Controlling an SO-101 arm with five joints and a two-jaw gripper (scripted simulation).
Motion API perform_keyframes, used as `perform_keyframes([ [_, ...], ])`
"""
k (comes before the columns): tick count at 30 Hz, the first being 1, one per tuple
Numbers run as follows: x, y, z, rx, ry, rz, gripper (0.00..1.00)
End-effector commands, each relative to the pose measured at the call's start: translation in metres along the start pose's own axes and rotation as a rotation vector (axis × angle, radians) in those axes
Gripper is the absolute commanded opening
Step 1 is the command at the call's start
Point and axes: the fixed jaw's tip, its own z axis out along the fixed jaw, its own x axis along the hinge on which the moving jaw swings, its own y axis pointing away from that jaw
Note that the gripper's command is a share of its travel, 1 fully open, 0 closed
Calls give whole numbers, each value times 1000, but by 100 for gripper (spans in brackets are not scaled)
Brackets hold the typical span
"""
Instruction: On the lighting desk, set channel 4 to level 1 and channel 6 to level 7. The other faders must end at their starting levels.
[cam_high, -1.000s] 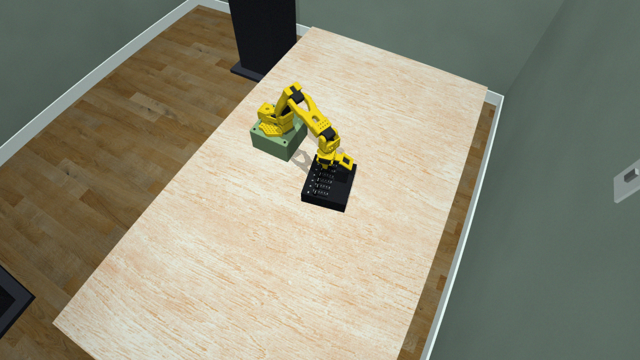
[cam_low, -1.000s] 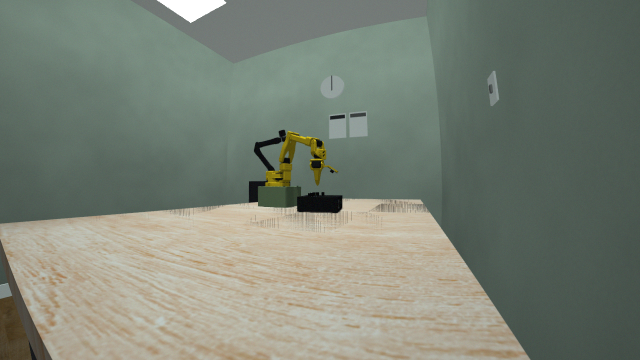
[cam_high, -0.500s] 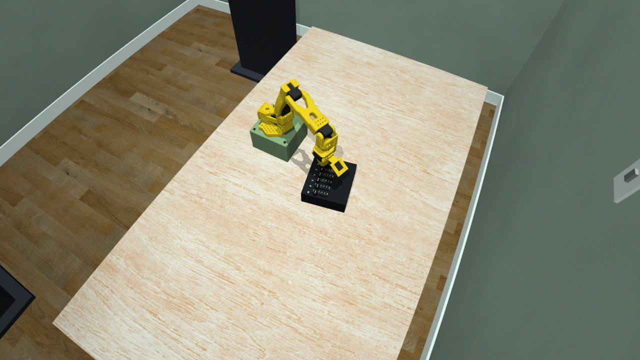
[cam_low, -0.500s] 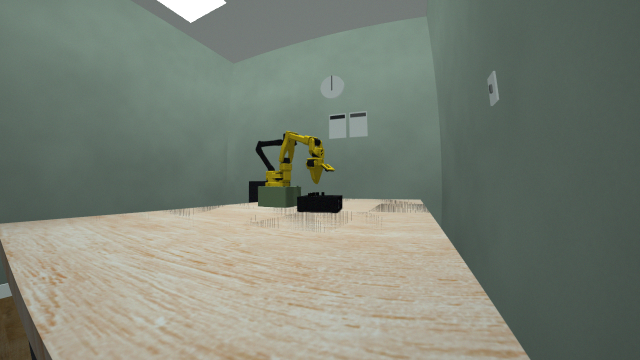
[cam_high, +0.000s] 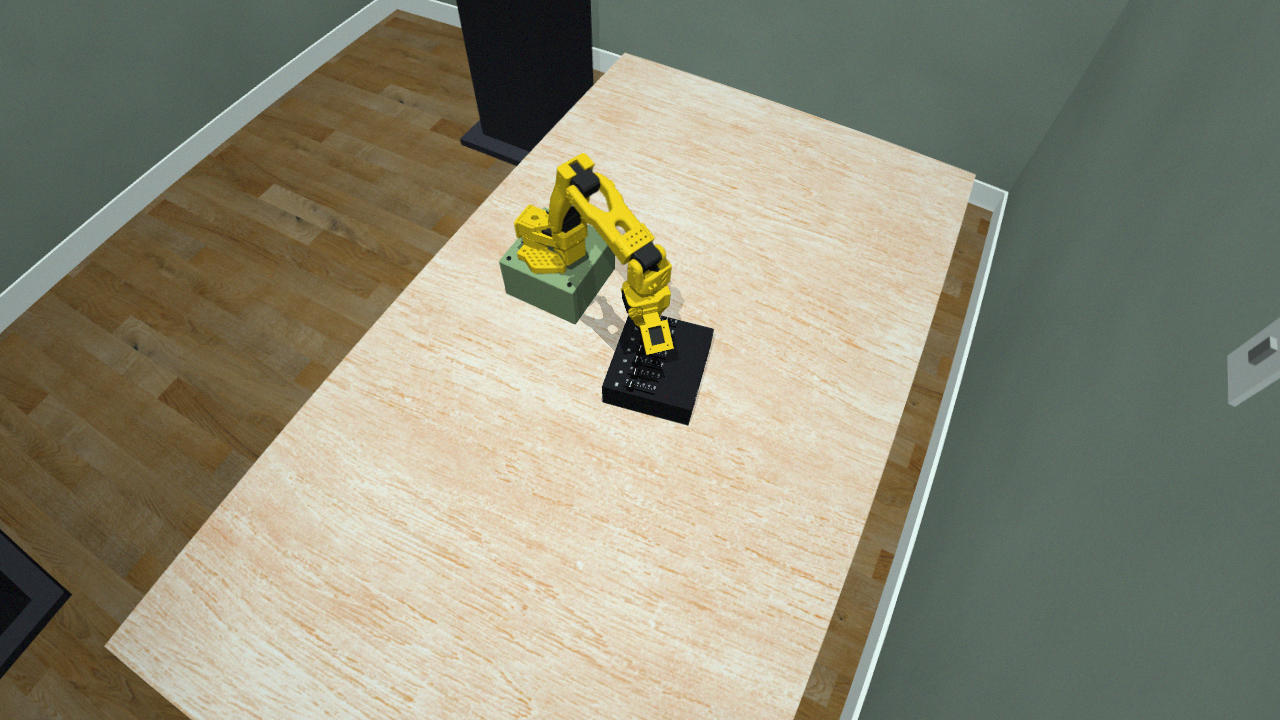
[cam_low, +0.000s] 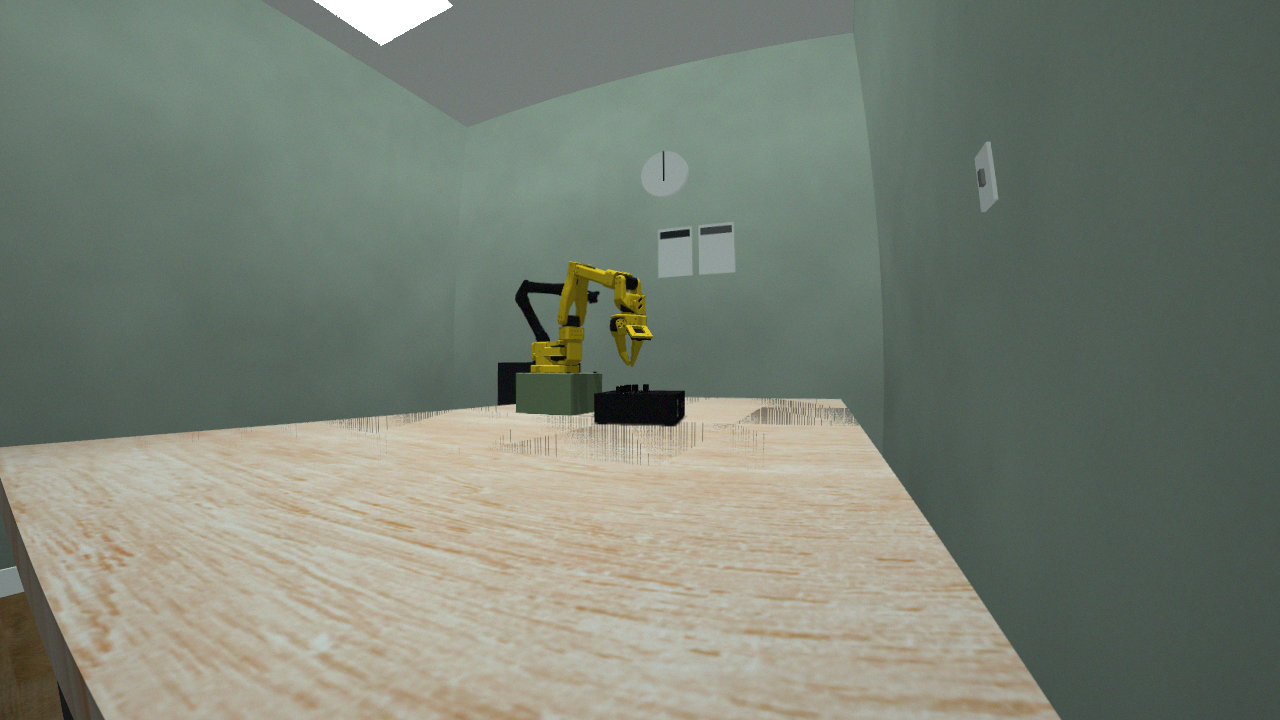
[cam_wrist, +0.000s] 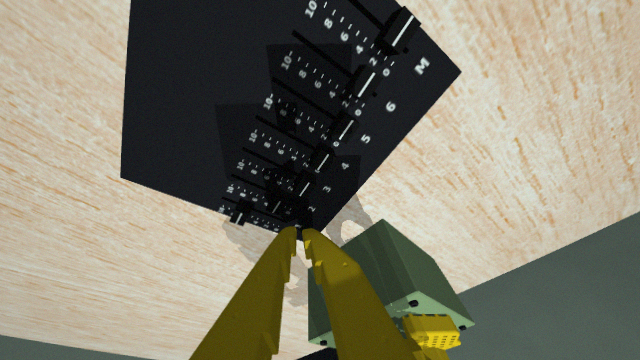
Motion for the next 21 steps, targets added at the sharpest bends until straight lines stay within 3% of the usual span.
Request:
perform_keyframes([
  [1, 0, -2, -3, -10, -16, 126, 0],
  [21, 3, -6, -5, -13, -14, 483, 0],
])
